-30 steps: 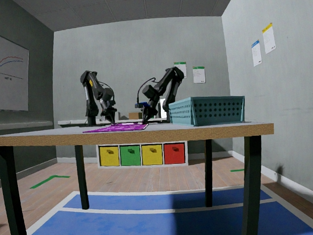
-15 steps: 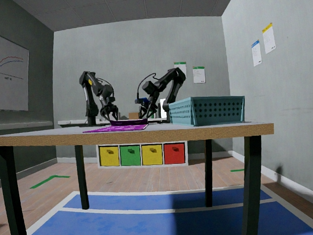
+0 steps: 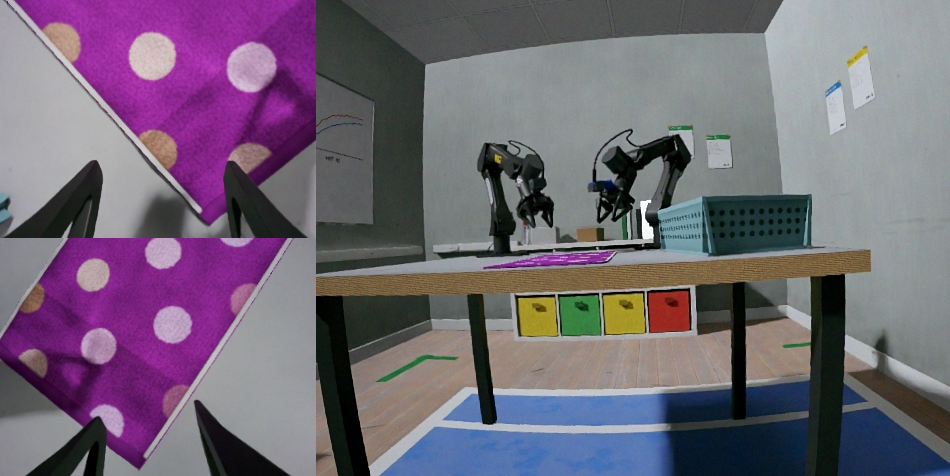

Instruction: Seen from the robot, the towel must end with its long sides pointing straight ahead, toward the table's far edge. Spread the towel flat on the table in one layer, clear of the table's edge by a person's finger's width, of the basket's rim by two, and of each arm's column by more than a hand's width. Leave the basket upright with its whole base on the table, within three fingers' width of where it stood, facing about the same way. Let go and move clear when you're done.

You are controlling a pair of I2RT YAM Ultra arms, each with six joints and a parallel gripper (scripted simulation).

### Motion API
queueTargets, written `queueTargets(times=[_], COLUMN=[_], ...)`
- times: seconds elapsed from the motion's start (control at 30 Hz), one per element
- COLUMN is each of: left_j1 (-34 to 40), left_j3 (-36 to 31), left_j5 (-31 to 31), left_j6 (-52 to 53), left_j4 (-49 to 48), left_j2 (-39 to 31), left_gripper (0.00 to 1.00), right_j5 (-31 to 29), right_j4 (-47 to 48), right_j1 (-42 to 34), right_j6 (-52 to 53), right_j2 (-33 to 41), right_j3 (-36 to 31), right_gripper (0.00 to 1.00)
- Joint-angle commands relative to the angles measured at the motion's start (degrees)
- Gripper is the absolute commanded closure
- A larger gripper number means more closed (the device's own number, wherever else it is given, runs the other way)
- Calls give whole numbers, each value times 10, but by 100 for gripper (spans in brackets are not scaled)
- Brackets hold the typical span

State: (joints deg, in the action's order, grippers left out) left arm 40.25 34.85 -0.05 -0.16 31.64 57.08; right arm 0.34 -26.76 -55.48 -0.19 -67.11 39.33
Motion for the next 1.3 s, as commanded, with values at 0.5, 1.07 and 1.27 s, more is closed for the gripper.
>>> queueTargets(times=[0.5, 1.07, 1.27], left_j1=[-90, -86, -86], left_j3=[195, 184, 184], left_j5=[-2, -1, -1], left_j6=[-1, 0, 0], left_j4=[42, 35, 35], left_j2=[163, 154, 154], left_gripper=[36, 36, 36], right_j5=[-3, -3, -3], right_j4=[-73, -69, -69], right_j1=[96, 89, 89], right_j6=[0, 0, 0], right_j2=[-130, -112, -112], right_j3=[201, 202, 202], right_gripper=[36, 36, 36])
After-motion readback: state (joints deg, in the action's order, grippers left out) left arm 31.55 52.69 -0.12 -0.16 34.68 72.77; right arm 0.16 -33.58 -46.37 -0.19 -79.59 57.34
